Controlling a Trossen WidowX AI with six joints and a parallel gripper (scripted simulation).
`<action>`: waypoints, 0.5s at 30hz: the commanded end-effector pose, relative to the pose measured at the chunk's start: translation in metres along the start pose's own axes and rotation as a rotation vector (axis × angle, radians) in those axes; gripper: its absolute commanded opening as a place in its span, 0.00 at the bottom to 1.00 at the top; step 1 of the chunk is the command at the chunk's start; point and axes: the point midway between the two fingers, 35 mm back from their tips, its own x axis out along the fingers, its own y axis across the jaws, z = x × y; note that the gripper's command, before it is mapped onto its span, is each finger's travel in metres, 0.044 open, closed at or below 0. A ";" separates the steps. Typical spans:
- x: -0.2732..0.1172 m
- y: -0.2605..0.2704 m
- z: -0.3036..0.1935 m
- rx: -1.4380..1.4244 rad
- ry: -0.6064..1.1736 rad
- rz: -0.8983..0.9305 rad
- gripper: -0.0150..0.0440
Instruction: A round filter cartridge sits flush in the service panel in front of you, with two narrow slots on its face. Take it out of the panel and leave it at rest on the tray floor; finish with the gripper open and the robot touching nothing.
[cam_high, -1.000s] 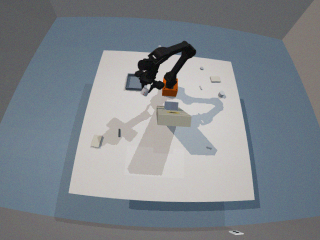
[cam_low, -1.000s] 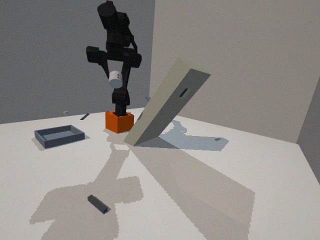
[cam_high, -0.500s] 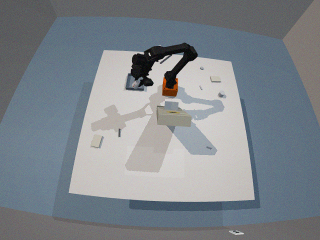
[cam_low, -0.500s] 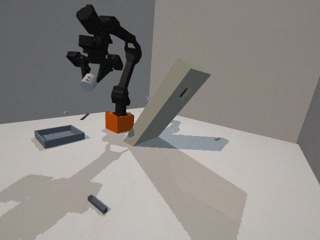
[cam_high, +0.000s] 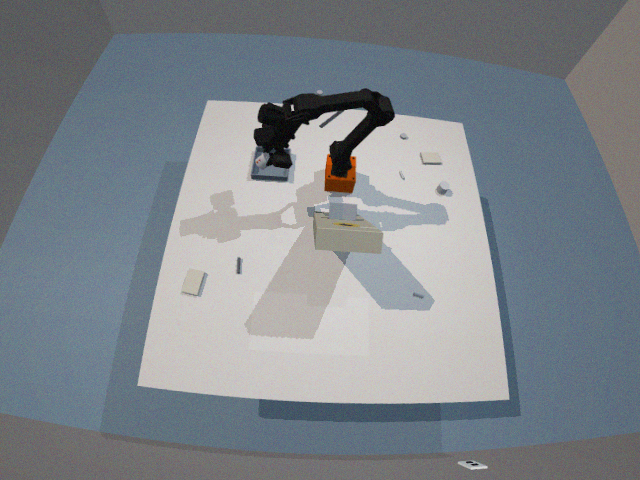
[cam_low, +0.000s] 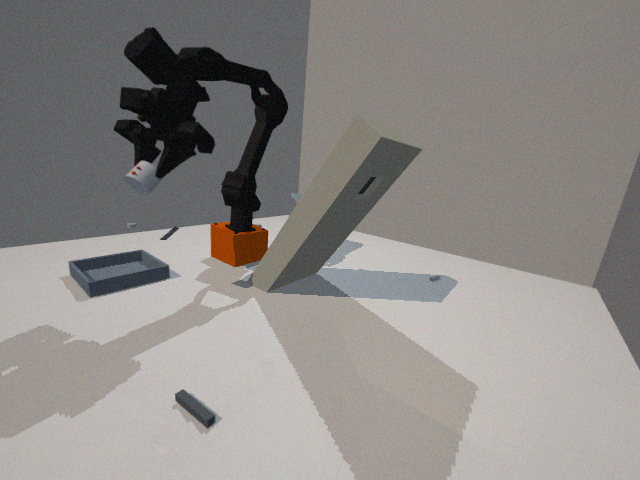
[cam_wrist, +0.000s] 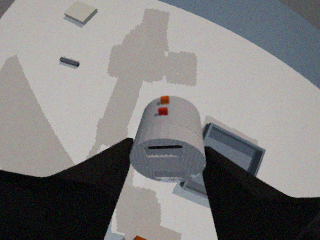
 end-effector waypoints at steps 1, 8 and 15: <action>0.013 -0.018 -0.004 0.056 -0.004 -0.037 0.25; 0.037 -0.056 -0.020 0.172 -0.004 -0.108 0.25; 0.058 -0.092 -0.044 0.288 -0.004 -0.177 0.25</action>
